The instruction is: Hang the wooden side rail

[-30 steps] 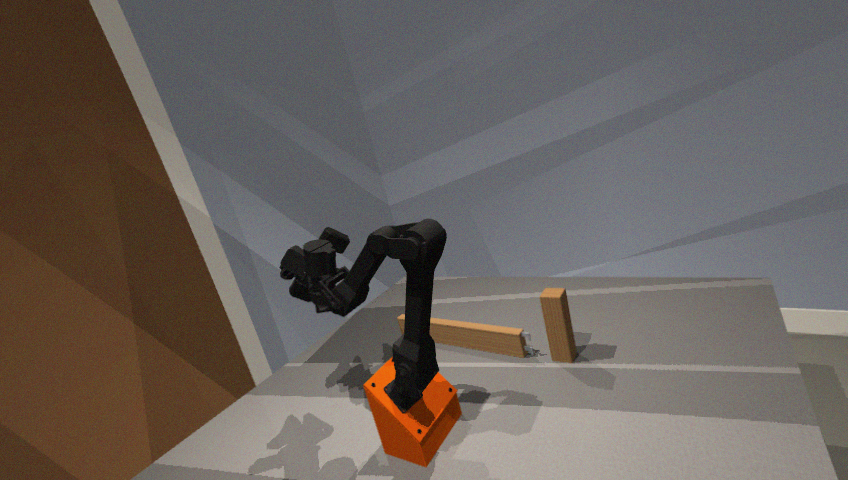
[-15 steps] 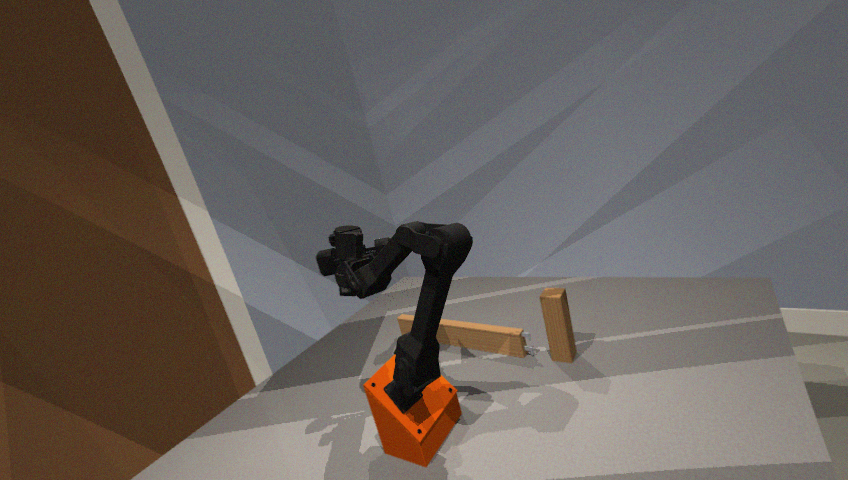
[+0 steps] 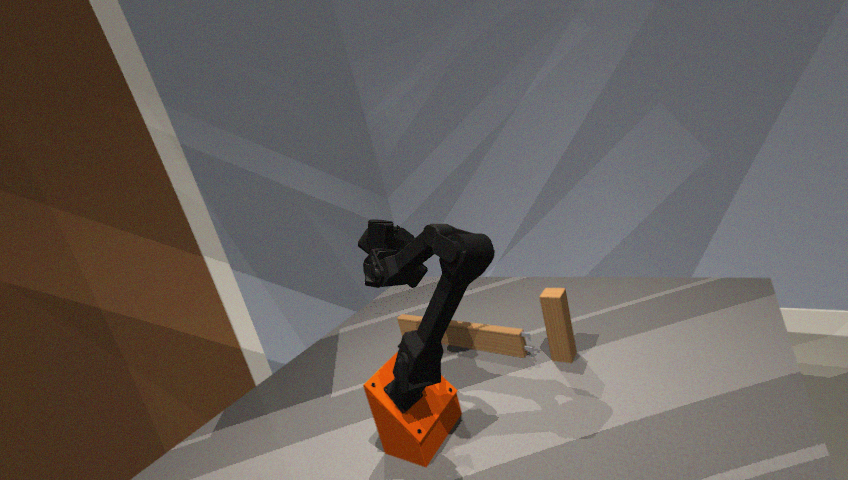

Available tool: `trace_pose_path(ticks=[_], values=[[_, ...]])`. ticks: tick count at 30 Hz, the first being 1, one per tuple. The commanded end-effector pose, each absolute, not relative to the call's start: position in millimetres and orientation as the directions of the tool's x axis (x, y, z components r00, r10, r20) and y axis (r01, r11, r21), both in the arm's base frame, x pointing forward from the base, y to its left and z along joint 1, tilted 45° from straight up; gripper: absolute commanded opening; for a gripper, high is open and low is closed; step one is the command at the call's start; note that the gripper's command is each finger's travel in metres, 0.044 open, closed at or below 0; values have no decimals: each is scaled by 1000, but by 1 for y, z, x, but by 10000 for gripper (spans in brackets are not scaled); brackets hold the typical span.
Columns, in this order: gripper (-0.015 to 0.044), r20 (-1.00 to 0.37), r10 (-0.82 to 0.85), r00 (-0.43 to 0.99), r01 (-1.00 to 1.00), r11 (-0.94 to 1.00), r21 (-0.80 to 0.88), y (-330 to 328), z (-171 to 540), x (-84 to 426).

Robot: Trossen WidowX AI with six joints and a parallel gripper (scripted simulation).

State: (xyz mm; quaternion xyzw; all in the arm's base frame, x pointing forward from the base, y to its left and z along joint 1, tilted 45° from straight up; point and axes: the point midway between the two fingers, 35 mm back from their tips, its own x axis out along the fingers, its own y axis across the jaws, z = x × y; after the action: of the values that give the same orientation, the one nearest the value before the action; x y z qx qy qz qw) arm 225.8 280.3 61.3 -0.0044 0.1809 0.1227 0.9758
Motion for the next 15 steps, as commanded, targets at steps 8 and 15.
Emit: trace_pose_path(ticks=[8, 15], values=[[440, -352, -142, 925, 362, 609, 706, 176, 85, 290], [440, -349, -286, 892, 425, 271, 864, 131, 94, 304]])
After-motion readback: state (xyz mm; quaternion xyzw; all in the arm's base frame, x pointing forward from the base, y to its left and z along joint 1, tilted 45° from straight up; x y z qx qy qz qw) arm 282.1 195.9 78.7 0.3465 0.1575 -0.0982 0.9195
